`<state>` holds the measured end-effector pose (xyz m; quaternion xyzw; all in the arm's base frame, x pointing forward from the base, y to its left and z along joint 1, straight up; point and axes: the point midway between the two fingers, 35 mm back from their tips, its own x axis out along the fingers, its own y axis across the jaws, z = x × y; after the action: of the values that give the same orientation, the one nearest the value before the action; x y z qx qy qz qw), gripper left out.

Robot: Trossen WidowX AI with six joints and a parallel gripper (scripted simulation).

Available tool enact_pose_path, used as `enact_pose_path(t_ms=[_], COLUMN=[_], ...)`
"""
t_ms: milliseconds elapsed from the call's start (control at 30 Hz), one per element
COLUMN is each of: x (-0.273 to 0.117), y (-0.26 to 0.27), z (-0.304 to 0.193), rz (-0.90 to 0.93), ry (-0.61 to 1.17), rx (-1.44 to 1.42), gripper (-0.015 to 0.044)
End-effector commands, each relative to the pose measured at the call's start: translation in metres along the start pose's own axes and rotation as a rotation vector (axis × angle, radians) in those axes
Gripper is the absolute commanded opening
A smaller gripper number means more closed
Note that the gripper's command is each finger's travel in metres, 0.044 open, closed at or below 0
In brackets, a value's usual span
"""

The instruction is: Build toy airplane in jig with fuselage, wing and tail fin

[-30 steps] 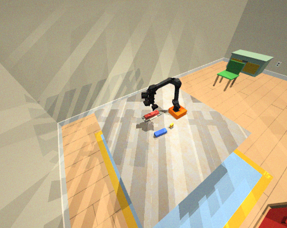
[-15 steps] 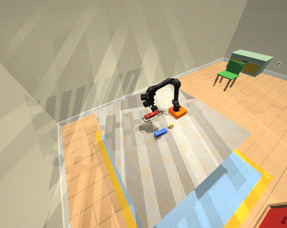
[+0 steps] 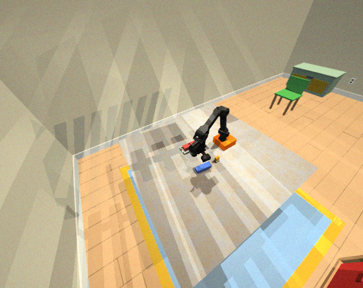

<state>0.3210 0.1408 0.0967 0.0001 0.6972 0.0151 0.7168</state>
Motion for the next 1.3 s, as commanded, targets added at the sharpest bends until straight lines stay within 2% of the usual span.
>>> enact_pose_path(t_ms=[0,133,267,1267], x=[0.003,0.005,0.038,0.081], y=[0.038,0.038,0.038,0.038], z=[-0.008,-0.008,-0.008,-0.008], rz=[-0.003,-0.002,-0.003,-0.003], ry=[-0.002,-0.002,-0.002,-0.002], rx=[0.01,0.01,0.01,0.01], gripper=[0.044,0.044,0.044,0.044])
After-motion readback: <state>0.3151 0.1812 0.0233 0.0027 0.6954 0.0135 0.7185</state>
